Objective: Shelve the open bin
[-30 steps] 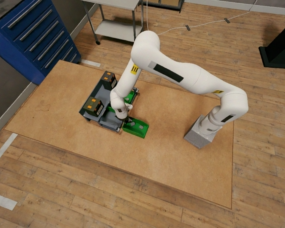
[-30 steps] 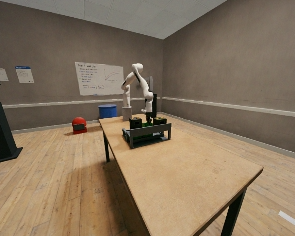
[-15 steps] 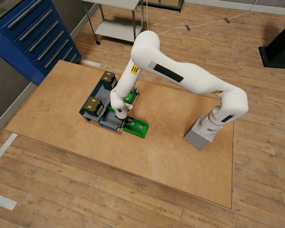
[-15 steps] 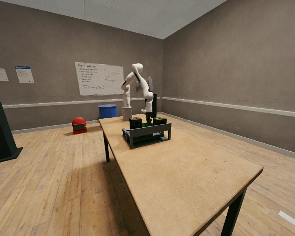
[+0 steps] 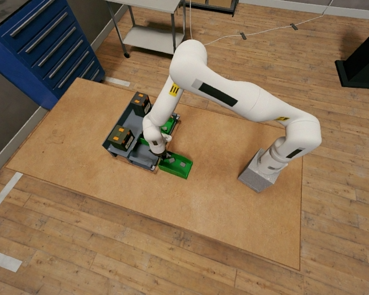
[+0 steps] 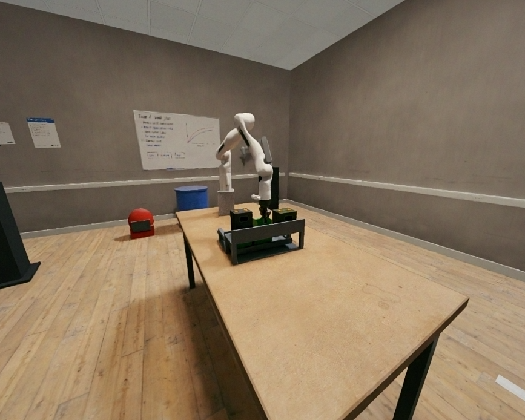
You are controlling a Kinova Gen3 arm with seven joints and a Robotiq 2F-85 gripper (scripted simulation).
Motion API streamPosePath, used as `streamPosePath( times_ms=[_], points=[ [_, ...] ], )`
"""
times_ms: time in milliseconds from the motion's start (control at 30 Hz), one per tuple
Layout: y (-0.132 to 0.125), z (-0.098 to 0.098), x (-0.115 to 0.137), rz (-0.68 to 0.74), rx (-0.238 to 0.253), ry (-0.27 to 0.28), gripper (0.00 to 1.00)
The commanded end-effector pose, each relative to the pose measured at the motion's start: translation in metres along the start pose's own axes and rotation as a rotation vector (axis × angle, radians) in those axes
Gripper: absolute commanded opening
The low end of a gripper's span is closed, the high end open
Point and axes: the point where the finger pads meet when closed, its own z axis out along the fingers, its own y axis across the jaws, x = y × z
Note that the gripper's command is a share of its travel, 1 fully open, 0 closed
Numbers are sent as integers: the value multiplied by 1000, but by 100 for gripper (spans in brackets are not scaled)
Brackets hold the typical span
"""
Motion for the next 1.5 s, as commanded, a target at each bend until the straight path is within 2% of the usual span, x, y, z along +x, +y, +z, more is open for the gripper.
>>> streamPosePath(
  times_ms=[0, 900, 1067, 1467],
  points=[
    [-1, -1, 0, 0, 2, 0, 10],
    [-1, -1, 0, 0, 2, 0, 10],
    [-1, -9, 0, 0, 2, 0, 10],
    [-1, -9, 0, 0, 2, 0, 10]
  ],
)
